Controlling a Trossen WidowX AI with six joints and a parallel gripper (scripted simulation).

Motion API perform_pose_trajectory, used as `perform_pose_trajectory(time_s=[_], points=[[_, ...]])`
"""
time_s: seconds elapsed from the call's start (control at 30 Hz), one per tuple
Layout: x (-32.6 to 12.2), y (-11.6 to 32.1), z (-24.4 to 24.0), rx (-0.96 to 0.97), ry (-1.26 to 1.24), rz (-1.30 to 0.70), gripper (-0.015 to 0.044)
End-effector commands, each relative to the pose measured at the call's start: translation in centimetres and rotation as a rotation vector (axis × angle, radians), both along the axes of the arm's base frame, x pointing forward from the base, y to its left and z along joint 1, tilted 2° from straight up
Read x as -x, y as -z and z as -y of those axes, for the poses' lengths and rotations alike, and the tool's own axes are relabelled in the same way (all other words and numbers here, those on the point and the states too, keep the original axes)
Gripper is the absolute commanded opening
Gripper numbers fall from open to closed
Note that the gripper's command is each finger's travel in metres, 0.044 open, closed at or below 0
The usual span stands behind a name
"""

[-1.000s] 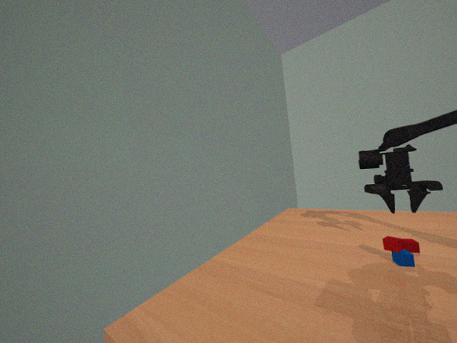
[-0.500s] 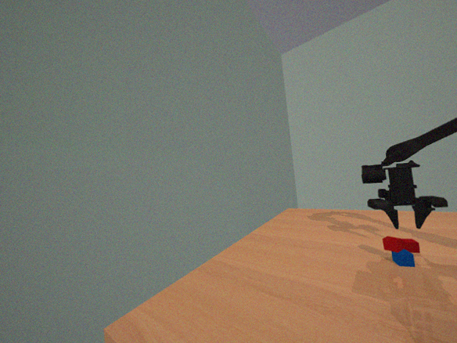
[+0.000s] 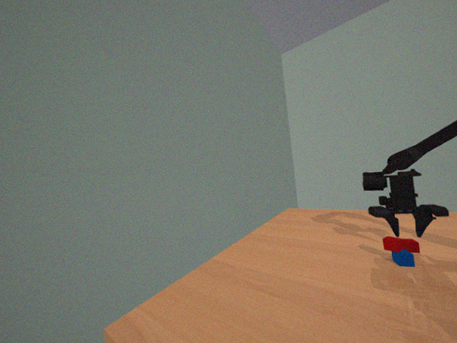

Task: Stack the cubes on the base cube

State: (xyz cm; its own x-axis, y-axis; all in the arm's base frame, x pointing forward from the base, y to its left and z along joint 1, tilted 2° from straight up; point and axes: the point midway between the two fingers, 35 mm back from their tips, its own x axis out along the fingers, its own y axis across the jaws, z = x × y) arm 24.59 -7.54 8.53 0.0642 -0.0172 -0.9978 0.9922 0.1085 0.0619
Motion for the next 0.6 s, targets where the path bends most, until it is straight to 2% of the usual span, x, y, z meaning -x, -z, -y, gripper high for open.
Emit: perform_pose_trajectory(time_s=[0.0, 0.5, 0.57], points=[[0.0, 0.7, -0.1, -0.005, 0.006, -0.003, 0.0265], [-0.1, 2.9, 0.0, -0.005, 0.006, -0.003, 0.0265], [-0.1, 2.9, 0.0, -0.005, 0.006, -0.003, 0.0212]])
